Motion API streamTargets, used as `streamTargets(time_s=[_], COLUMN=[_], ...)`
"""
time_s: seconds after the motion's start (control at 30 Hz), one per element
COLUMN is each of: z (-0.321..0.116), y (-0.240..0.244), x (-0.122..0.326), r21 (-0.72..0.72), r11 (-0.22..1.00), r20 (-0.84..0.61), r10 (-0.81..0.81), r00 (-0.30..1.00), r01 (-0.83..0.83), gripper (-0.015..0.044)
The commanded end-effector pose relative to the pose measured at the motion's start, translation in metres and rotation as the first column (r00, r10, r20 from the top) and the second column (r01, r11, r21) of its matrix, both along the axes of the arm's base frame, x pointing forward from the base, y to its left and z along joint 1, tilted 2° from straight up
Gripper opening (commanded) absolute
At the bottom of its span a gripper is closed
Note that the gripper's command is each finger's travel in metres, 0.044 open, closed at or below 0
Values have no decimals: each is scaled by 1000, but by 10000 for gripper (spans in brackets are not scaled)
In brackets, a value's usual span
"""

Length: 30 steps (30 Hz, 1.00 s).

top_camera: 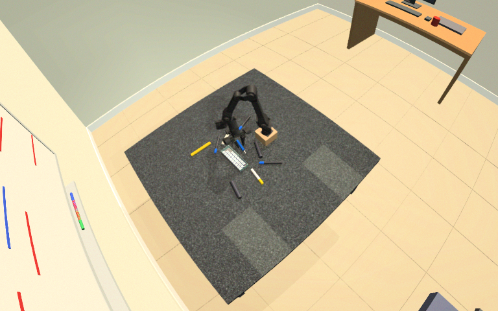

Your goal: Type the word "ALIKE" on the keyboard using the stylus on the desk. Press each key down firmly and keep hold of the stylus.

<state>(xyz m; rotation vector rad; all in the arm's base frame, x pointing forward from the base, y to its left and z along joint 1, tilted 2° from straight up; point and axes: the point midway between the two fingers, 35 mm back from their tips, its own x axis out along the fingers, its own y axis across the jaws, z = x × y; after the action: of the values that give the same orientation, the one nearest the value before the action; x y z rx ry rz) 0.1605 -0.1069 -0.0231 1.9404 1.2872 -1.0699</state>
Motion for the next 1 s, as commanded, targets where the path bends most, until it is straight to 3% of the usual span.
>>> streamTargets(time_s=[0.0,0.13,0.23,0.5,0.97], z=[0,0,0,3,50], y=[0,0,0,0,-1], x=[0,0,0,0,-2], r21=[0,0,0,0,1], r11=[1000,1000,1000,1000,1000], r20=[0,0,0,0,0], r10=[0,0,0,0,0], r00=[1000,1000,1000,1000,1000], r01=[0,0,0,0,0], gripper=[124,19,0,0,0])
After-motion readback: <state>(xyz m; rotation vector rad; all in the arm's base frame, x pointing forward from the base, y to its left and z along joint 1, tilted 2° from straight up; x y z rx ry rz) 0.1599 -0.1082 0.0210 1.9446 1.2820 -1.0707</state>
